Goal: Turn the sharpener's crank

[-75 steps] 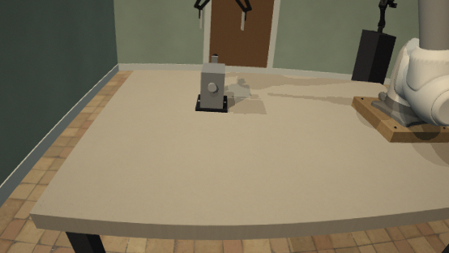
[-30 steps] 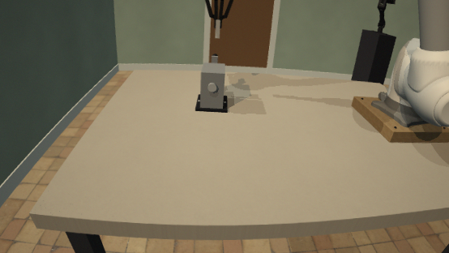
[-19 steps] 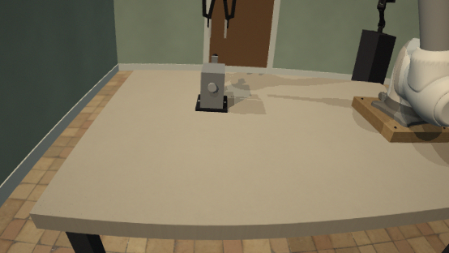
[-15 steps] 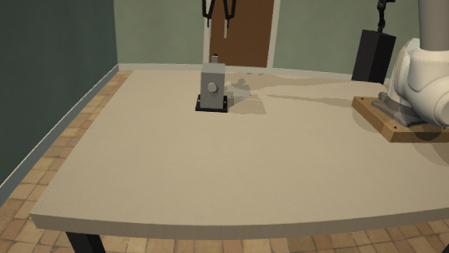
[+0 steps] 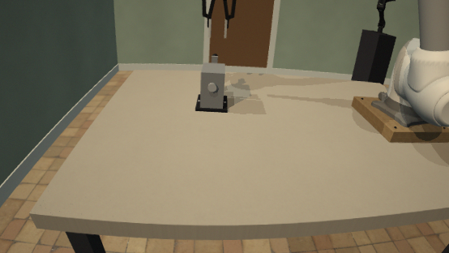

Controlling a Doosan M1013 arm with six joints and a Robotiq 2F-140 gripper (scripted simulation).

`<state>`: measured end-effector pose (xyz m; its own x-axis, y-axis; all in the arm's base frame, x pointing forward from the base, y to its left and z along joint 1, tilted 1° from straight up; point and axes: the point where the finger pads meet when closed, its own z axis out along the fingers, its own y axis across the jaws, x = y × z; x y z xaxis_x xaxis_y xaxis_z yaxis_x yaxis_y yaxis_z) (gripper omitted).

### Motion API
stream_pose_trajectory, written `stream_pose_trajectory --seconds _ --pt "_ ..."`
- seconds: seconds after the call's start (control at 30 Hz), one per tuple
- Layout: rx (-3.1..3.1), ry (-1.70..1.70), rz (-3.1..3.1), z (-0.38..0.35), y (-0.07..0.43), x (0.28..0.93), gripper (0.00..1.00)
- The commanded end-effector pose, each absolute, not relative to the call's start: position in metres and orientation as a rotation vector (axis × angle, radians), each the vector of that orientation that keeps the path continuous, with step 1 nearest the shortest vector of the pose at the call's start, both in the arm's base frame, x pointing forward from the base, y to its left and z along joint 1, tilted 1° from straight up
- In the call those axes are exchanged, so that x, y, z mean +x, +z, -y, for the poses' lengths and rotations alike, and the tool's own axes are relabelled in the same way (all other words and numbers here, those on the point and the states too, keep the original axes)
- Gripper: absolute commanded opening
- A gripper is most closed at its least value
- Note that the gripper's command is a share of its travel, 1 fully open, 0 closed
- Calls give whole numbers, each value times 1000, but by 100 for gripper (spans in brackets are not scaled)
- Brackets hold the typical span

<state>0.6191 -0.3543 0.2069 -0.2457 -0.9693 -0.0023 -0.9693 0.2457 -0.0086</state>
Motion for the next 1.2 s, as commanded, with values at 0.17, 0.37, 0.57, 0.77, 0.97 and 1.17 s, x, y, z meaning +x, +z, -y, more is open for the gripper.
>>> stream_pose_trajectory --seconds 0.17,0.37,0.57,0.77,0.97,1.17 --pt "-1913 -12 -2472 352 206 624 32" --pt "-1913 -12 -2472 352 206 624 32" --pt "-1913 -12 -2472 352 204 624 32" --pt "-1913 -12 -2472 352 201 624 32" --pt "-1913 -12 -2472 352 196 624 32" --pt "-1913 -12 -2472 352 188 625 32"
